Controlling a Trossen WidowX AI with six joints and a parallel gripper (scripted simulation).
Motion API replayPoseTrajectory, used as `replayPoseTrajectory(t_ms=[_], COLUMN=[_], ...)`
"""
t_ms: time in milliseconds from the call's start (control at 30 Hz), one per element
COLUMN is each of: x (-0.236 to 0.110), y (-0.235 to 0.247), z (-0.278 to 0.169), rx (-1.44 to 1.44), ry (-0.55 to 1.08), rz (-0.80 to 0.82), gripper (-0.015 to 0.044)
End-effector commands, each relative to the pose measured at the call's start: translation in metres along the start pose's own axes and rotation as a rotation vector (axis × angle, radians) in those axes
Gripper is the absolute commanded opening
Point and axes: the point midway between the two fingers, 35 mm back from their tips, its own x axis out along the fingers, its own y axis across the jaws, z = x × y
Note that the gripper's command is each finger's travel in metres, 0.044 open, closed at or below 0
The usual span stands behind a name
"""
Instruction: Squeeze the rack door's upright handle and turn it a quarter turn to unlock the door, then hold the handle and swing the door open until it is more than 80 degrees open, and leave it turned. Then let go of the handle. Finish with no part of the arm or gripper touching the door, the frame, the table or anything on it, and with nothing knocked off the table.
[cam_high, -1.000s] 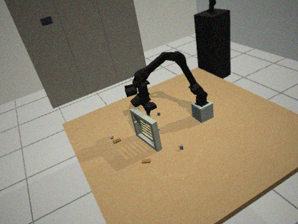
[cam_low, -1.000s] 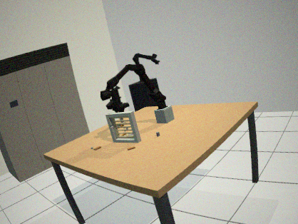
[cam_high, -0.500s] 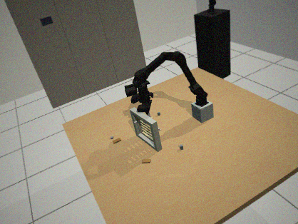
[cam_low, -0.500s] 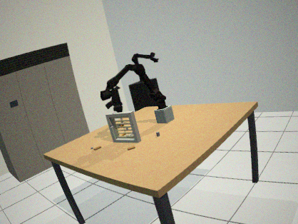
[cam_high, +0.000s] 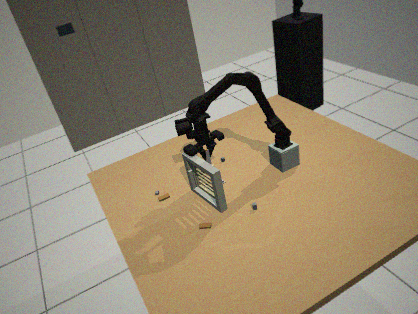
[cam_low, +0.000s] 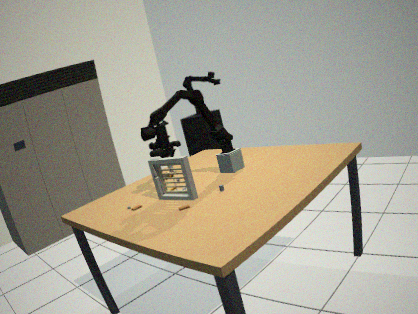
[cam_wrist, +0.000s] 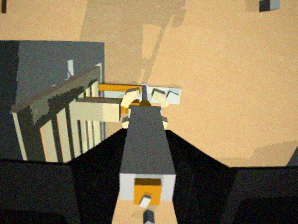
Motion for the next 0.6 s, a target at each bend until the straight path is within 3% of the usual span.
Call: replayPoseTrajectory(t_ms=[0, 467, 567], x=[0.0006, 0.0006, 0.0006], y=[0.0001, 0.0001, 0.0001], z=[0.0000, 0.0000, 0.0000], rx=[0.285, 0.358, 0.358], ry=[0.000, 0.000, 0.000], rz=[0.000, 0.000, 0.000], gripper=[0.0010, 0.0010, 0.0089])
